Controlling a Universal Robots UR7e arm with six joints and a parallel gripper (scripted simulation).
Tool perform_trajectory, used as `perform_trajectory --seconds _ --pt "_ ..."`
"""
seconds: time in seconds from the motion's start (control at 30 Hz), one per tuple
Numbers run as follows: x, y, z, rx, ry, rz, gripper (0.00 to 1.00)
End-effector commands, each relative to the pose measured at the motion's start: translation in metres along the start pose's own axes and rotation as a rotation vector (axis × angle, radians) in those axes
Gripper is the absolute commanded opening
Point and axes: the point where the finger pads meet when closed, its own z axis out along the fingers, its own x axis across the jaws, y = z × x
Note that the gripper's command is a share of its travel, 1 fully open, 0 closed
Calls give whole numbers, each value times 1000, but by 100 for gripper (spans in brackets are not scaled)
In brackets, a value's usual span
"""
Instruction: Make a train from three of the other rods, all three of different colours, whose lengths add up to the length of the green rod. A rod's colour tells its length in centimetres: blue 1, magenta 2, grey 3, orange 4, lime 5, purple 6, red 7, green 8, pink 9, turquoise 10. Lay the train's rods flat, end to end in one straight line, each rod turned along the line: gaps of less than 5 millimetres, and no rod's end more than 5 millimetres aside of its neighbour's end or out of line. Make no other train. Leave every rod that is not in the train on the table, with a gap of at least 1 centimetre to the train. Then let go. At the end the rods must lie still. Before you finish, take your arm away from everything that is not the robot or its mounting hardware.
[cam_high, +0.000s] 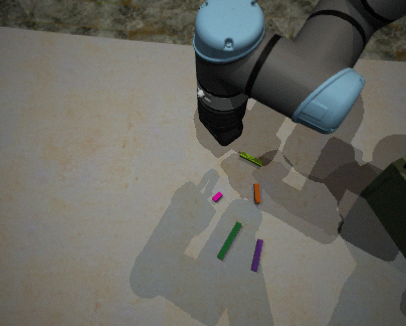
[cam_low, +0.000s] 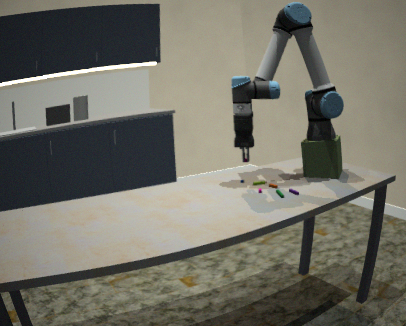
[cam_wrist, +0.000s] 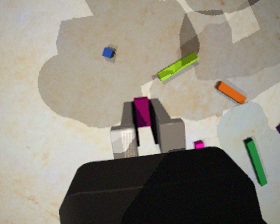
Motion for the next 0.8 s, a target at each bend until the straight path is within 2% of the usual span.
perform_trajectory --seconds 0.0,0.33,0.77 --pt "-14 -12 -1 -1 -2 168 24" --pt "-36 -33 -1 -1 -2 441 24" --pt "-37 -35 -1 -1 -2 462 24"
